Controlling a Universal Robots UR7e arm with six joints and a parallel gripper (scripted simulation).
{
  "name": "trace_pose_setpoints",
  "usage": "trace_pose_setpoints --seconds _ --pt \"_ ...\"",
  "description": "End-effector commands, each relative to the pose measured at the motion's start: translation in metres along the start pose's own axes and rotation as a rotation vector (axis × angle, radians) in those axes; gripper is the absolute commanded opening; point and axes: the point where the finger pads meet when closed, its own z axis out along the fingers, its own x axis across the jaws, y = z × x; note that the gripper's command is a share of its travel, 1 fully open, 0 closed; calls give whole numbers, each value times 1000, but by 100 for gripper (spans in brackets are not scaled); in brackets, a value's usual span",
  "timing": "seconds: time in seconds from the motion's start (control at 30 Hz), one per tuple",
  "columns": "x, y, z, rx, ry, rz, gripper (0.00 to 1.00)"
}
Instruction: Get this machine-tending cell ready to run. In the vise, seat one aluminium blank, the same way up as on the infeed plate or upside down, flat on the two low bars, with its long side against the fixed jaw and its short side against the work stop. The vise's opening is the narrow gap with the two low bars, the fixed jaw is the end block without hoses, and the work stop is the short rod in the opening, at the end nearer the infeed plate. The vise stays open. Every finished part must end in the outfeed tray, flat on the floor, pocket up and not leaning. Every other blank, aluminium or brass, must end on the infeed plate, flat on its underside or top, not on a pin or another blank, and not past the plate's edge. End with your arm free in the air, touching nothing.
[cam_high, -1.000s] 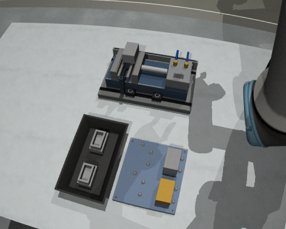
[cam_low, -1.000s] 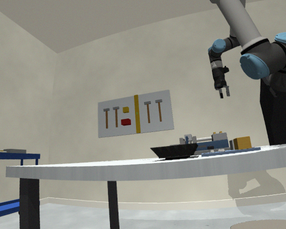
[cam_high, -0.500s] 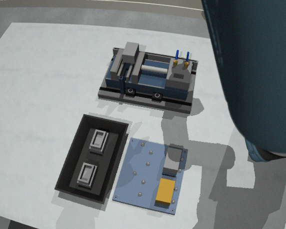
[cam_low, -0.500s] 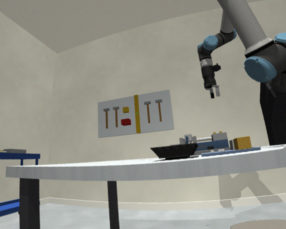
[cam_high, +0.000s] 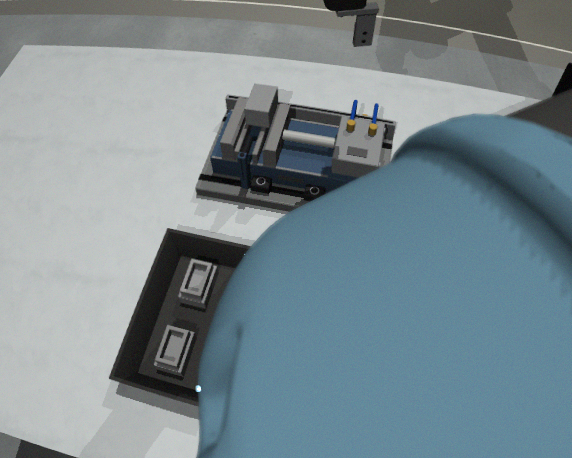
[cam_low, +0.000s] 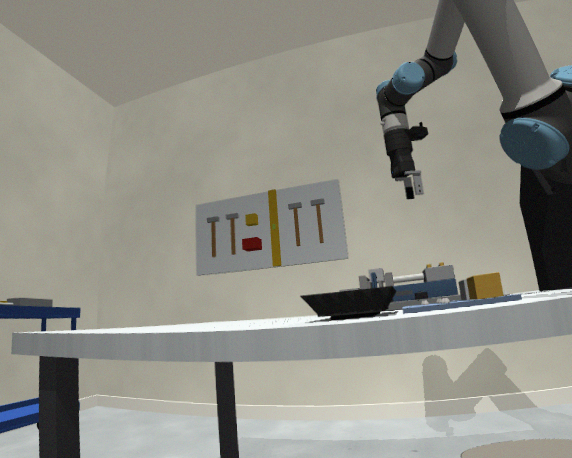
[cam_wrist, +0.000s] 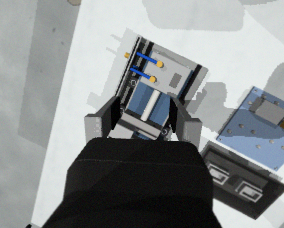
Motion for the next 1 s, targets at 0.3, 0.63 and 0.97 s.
trace_pose_setpoints --seconds 0.3,0.63,0.97 --pt "85 79 25 -9 24 152 100" --pt "142 115 43 -11 51 231 100" --pt "210 145 63 -8 91 317 100"
